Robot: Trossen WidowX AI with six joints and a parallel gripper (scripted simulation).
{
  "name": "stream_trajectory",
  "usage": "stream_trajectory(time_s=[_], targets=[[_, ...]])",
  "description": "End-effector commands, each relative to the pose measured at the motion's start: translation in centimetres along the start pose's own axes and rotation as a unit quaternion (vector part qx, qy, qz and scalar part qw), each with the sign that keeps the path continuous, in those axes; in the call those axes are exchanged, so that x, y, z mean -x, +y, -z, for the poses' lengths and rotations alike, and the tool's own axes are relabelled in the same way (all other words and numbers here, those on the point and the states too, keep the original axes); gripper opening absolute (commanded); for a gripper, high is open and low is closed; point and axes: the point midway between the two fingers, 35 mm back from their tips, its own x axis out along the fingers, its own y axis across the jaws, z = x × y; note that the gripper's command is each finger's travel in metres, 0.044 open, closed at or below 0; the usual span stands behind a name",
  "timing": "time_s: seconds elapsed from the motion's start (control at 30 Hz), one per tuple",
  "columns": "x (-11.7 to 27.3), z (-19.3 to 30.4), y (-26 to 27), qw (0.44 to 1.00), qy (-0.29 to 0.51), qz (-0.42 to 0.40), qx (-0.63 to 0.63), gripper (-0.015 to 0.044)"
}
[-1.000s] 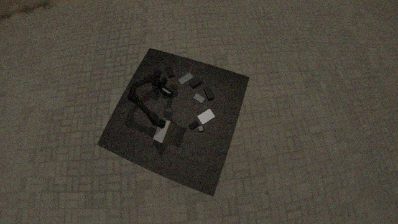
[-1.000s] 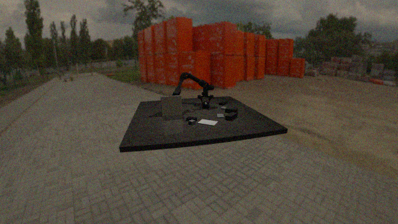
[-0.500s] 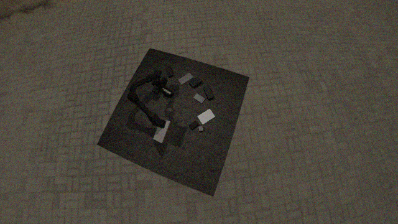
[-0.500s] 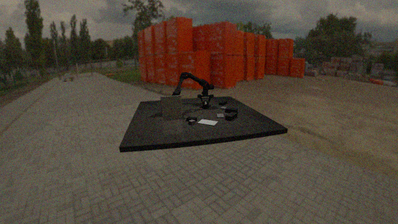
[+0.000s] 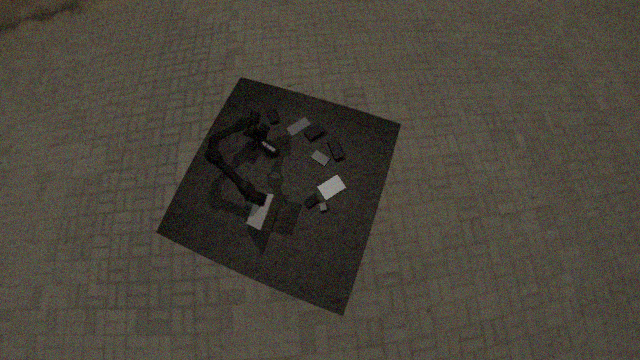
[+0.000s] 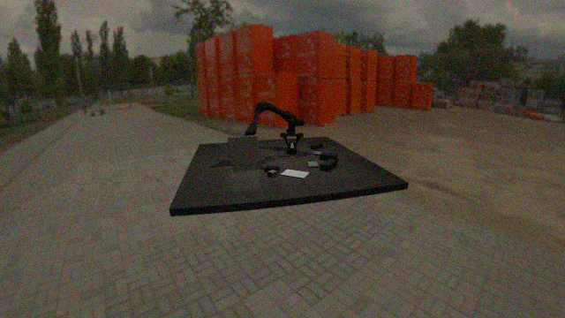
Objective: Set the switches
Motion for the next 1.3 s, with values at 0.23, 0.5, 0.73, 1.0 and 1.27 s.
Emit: stream_trajectory(time_s=[0.23, 0.5, 0.73, 1.0, 1.27], targets=[[1.1, 0.5, -0.2, 1.000, 0.000, 0.003, -0.002, 0.0336], [1.6, 0.8, -0.2, 1.000, 0.001, 0.003, -0.002, 0.0336], [2.1, 1.1, -0.2, 1.000, 0.001, 0.003, -0.002, 0.0336], [2.6, 1.5, -0.2, 1.000, 0.001, 0.003, -0.002, 0.0336], [3.2, 1.9, -0.2, 1.000, 0.001, 0.003, -0.002, 0.0336]])
